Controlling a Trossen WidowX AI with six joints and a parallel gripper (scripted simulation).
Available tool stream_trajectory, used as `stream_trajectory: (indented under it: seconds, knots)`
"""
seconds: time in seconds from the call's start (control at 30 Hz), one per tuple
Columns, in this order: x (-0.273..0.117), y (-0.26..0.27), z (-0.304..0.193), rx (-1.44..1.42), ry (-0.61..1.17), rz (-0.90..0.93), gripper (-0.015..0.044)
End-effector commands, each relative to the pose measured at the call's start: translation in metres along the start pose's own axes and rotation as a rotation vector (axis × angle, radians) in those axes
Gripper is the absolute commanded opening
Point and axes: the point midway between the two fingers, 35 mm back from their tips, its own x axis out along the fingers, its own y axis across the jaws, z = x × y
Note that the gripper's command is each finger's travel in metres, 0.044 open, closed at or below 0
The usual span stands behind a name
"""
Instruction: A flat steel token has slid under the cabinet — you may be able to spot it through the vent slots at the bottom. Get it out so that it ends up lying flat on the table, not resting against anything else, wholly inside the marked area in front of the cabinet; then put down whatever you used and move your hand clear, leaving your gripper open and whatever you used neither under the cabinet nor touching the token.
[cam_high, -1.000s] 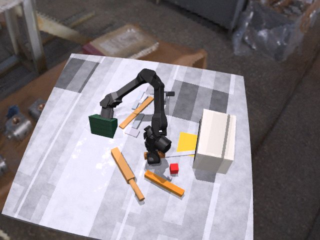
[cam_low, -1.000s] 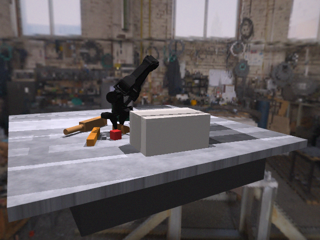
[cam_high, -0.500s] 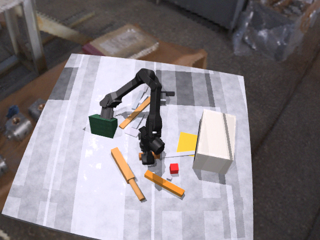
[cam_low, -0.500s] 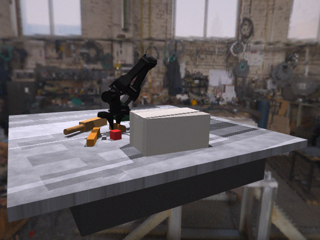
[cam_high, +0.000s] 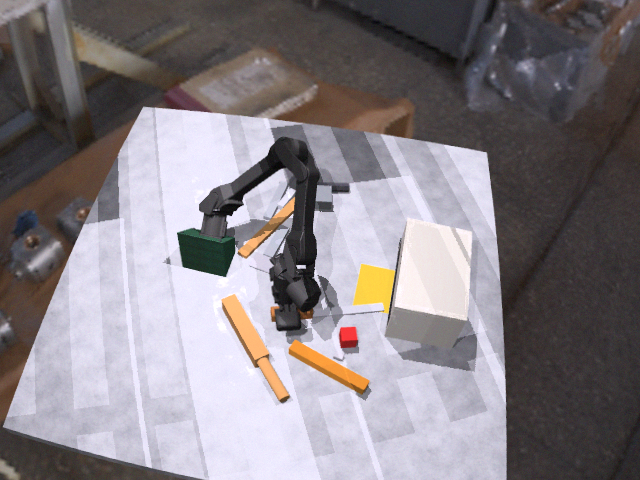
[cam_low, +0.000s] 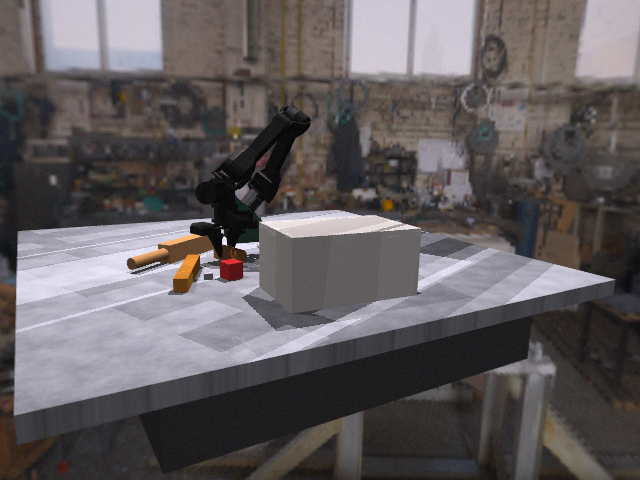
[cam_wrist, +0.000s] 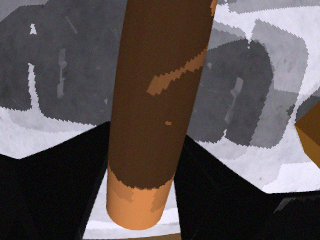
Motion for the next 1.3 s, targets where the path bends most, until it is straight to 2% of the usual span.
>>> stream_trajectory:
  seconds: [0.0, 0.23, 0.47, 0.5, 0.63, 0.73, 1.27]
  knots:
    - [-0.0008, -0.0008, -0.0013, 0.000, 0.001, 0.000, 0.0000]
    - [-0.0032, -0.0033, -0.0061, 0.001, 0.003, 0.002, 0.0000]
    - [-0.0011, -0.0008, -0.0044, 0.003, 0.001, 0.006, 0.0184]
    - [-0.0011, -0.0008, -0.0044, 0.003, 0.001, 0.006, 0.0200]
    - [-0.0012, -0.0008, -0.0043, 0.003, 0.001, 0.006, 0.0200]
    - [-0.0011, -0.0007, -0.0044, 0.003, 0.004, 0.003, 0.0270]
    - [0.0018, -0.0004, -0.0072, 0.004, 0.004, 0.003, 0.0270]
